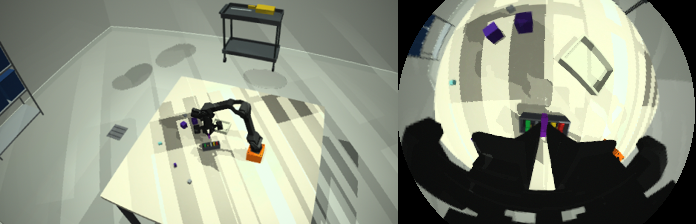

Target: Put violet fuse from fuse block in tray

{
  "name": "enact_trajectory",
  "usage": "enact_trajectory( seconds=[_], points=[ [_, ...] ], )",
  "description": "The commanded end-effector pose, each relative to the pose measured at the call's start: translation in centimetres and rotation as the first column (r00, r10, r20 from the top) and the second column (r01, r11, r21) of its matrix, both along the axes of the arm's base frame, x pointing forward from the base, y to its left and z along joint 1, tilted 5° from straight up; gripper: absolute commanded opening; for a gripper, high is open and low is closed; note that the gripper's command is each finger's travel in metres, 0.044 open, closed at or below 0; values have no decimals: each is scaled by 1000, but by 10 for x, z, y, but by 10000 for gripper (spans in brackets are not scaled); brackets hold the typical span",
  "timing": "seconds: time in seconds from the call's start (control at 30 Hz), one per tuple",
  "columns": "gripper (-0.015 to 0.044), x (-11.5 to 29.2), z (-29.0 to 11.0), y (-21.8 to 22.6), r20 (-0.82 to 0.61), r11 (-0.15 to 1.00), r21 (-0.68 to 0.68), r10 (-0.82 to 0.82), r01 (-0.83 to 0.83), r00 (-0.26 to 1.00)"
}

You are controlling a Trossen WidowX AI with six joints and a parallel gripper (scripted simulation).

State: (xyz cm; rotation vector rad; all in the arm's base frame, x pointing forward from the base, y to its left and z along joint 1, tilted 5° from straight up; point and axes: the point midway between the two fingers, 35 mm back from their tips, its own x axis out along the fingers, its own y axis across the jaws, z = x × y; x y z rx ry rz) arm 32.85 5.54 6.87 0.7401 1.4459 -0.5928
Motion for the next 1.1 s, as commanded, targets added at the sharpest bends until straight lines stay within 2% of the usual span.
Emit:
enact_trajectory(
  seconds=[0.0,0.8,1.07],
  points=[
    [0,7,-2,-24,-3,1000,1,0,0,1000],
    [0,9,-12,-168,-2,1000,-10,0,0,1000],
    [0,9,-16,-172,-2,1000,-10,0,0,1000]
  ],
)
